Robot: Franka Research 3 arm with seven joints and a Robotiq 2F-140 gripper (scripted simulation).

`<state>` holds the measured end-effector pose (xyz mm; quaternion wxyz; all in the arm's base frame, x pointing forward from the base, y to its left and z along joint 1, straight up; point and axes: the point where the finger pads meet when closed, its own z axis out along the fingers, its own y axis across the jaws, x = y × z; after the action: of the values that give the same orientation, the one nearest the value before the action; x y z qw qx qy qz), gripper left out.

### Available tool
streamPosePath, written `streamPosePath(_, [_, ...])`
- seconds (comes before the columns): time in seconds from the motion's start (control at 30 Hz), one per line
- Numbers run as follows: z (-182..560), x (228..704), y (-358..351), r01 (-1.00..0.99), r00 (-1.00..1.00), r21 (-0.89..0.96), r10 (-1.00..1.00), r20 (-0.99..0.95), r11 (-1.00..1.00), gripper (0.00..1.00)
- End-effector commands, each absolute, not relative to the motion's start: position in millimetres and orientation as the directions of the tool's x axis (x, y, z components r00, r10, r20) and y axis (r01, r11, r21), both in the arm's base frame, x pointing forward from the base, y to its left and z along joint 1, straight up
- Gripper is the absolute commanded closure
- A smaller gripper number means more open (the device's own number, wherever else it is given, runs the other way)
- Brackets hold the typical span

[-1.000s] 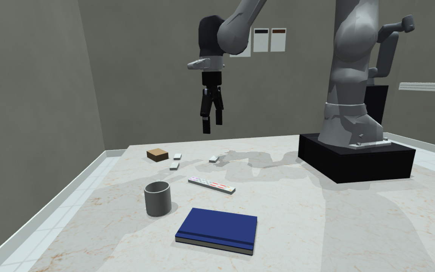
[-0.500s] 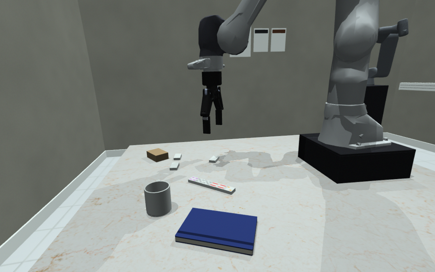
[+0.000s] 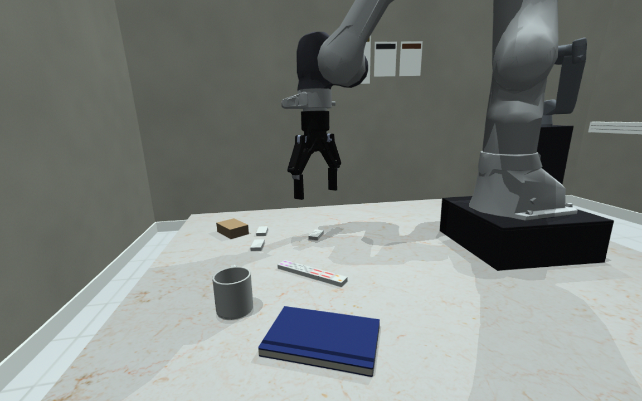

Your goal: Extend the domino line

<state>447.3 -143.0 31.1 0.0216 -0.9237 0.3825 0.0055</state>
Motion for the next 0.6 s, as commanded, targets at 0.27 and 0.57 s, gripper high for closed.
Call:
streamPosePath(0.27, [22.4,446.8,-146.7,-0.969,0.247,-0.035,-0.968,-0.047,-0.245,0.66])
streamPosePath(0.57, [22.4,446.8,-146.7,-0.999,0.0,-0.034,-0.999,-0.054,0.002,0.66])
